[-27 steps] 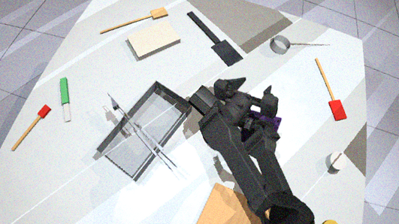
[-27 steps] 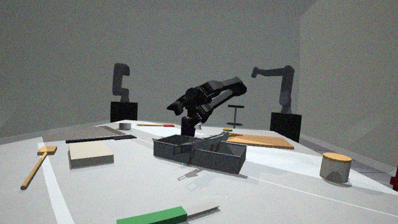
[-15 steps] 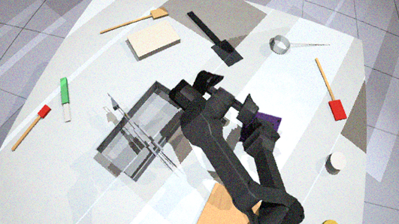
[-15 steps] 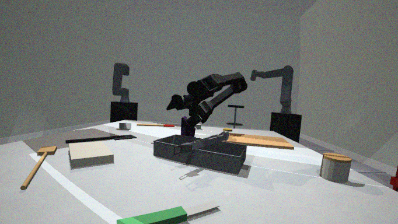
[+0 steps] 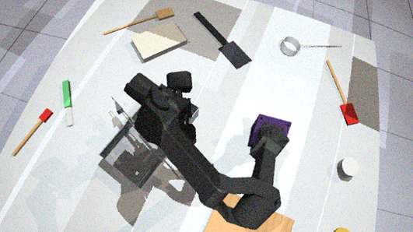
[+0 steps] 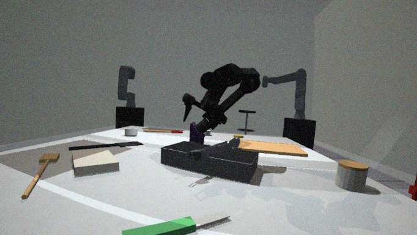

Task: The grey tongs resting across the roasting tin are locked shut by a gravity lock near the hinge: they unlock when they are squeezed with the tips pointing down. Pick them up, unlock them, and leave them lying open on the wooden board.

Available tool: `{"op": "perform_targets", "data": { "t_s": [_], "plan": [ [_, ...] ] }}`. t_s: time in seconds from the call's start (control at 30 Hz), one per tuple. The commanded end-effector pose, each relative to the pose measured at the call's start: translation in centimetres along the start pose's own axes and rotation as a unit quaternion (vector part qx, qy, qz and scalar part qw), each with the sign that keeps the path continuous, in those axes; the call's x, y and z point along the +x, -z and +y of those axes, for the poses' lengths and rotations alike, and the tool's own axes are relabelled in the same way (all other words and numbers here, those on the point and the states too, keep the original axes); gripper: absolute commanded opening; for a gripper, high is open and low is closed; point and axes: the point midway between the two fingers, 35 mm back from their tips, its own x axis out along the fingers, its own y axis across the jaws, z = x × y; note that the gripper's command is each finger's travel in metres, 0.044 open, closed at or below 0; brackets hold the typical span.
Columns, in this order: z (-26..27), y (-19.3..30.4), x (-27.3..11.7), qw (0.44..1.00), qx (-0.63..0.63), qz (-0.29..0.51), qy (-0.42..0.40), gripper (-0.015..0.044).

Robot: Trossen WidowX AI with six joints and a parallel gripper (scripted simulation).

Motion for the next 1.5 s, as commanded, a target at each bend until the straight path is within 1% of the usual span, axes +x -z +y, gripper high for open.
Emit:
{"op": "perform_targets", "data": {
  "t_s": [0.0,0.17,0.23,0.9,1.47],
  "plan": [
    [2.2,-7.1,-2.3,0.964,0.222,-0.061,-0.132,0.044],
    [4.7,-10.9,-3.6,0.908,0.347,-0.035,-0.232,0.044],
    [5.3,-11.6,-3.8,0.895,0.368,-0.026,-0.251,0.044],
    [4.9,-11.5,-3.3,0.89,0.38,-0.032,-0.251,0.044],
    [5.9,-12.3,-0.9,0.89,0.38,-0.032,-0.25,0.044]
  ]
}}
